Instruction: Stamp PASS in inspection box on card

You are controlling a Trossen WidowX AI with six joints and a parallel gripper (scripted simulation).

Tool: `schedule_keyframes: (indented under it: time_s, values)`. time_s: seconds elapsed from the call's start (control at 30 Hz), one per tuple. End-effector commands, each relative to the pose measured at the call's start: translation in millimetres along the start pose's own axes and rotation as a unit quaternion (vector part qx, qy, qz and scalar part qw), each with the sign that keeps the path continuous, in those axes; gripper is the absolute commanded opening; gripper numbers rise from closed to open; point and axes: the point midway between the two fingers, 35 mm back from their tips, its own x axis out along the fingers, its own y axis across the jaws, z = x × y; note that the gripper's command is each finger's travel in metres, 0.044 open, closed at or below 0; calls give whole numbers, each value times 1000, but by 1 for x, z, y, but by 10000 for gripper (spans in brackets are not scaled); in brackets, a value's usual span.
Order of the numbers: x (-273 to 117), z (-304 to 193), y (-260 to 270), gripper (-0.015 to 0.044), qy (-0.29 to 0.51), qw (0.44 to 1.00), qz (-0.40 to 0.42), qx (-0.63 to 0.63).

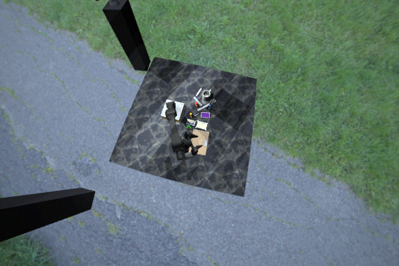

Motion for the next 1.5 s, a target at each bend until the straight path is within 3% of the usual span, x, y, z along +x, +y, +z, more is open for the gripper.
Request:
schedule_keyframes:
  time_s: [0.0, 0.2, 0.37, 0.63, 0.9, 1.47]
  values:
    - [1, 0, -1, 374, -3, 1000, -3, -7]
    - [38, 12, -46, 218, -81, 965, -98, -227]
    - [62, 27, -93, 218, -121, 873, -206, -425]
    - [76, 58, -173, 218, -112, 618, -388, -674]
    - [62, 86, -245, 218, -45, 350, -517, -780]
    - [67, 97, -245, 218, -43, 344, -519, -781]
